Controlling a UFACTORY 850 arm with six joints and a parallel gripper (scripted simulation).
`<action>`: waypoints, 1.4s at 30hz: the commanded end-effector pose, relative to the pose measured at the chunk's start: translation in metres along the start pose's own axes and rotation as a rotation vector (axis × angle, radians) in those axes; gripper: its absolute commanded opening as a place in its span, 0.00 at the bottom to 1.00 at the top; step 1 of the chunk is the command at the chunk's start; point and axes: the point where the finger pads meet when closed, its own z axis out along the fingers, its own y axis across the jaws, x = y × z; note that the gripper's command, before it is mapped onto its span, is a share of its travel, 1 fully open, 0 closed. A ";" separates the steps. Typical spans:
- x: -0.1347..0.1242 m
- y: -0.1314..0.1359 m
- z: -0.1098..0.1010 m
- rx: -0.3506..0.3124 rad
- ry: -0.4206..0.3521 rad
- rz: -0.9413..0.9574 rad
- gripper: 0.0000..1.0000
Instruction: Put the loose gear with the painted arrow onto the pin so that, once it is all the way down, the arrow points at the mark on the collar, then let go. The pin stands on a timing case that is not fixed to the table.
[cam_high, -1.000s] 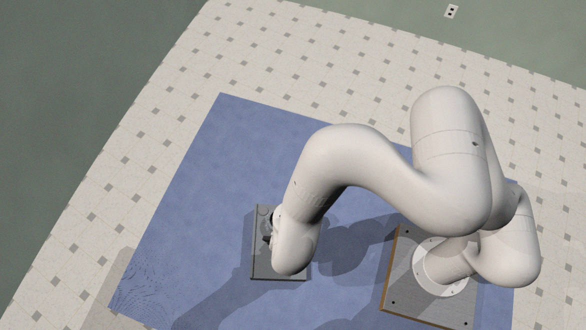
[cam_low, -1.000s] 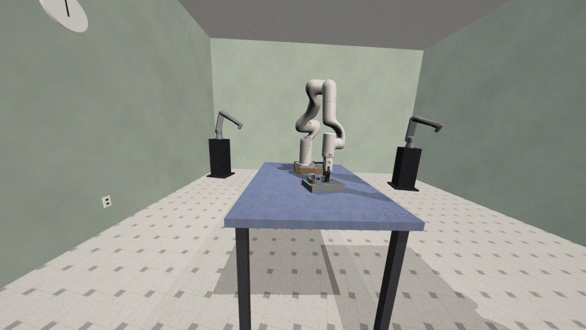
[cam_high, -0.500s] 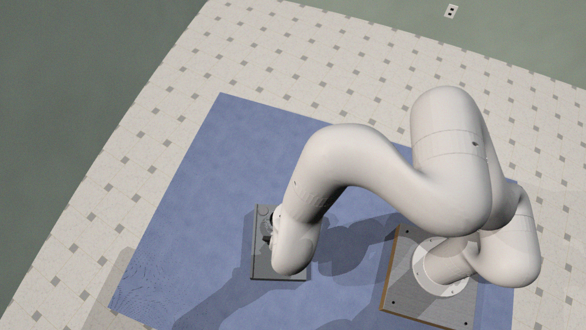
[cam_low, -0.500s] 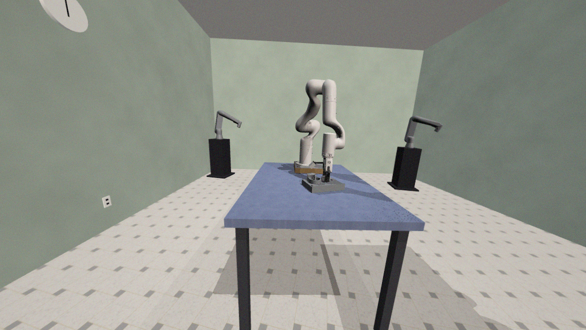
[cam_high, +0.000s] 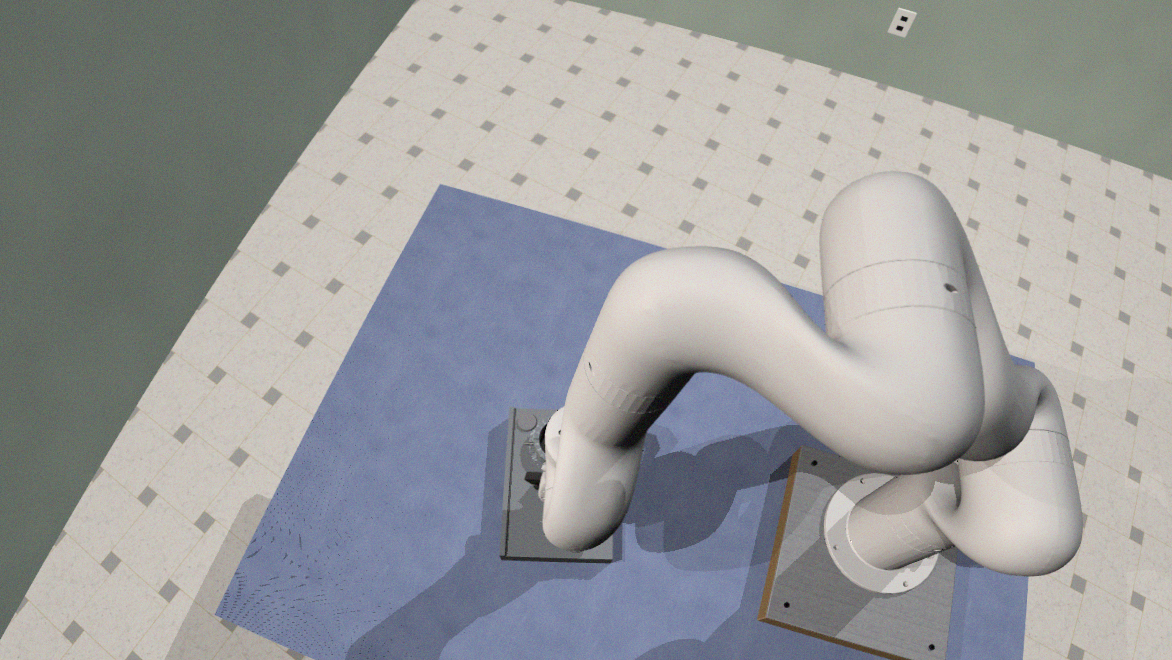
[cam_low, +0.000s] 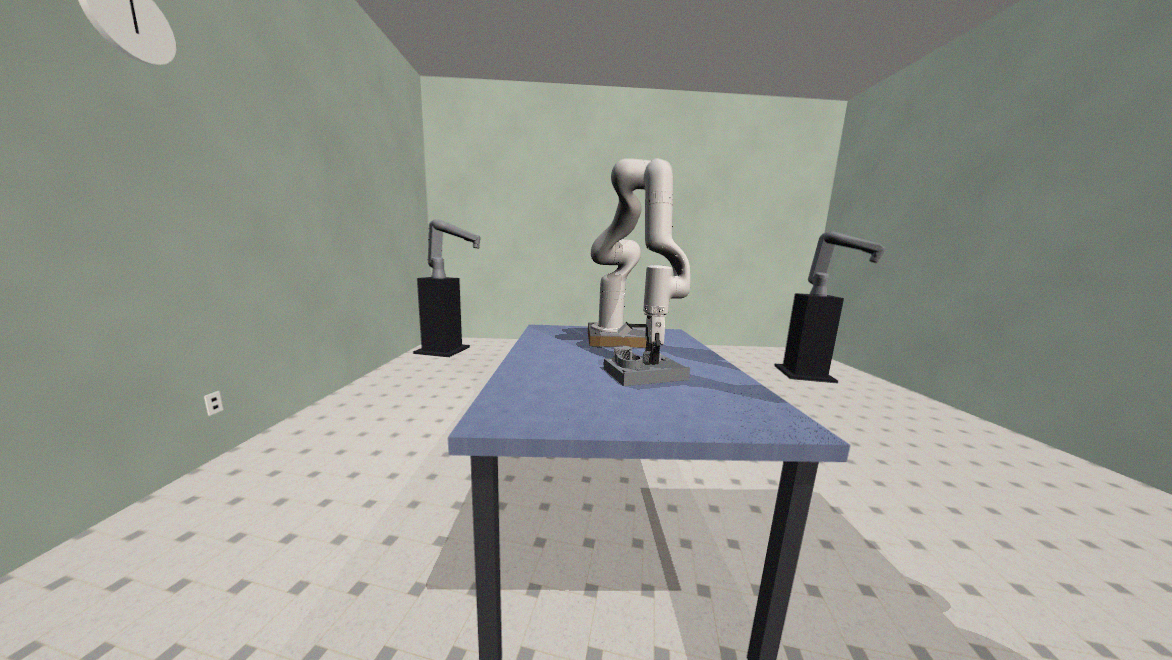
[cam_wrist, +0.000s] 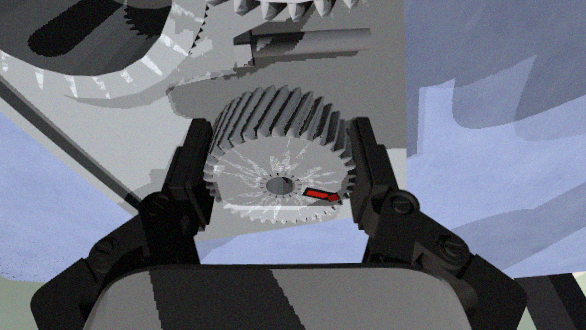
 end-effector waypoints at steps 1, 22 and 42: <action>0.000 0.000 0.000 0.000 0.000 0.000 0.00; 0.000 0.000 -0.007 0.000 0.000 0.000 0.00; 0.000 0.000 -0.042 0.000 0.000 0.000 0.00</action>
